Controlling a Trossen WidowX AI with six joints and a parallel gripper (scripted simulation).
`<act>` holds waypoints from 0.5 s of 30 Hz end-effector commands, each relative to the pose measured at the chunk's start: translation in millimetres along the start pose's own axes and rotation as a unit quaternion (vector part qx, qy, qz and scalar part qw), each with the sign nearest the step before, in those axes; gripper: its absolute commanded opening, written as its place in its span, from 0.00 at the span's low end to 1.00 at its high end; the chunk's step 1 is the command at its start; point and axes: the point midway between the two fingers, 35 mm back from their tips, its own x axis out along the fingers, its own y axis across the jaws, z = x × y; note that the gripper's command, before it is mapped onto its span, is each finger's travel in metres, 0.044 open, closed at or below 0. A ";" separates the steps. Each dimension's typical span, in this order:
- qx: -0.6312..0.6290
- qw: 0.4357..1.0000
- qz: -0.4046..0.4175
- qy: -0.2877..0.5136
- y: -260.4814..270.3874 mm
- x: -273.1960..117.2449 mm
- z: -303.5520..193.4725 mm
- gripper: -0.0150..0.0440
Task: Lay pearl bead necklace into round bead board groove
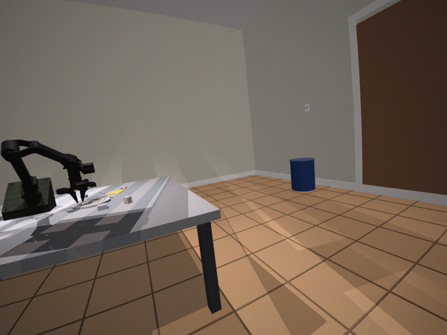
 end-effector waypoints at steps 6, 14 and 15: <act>-0.007 1.000 -0.004 -0.002 -1.2 12.2 -1.0 0.46; -0.002 1.000 -0.002 0.000 -1.1 9.6 -0.6 0.25; -0.002 1.000 -0.002 0.000 -1.1 9.6 -0.6 0.25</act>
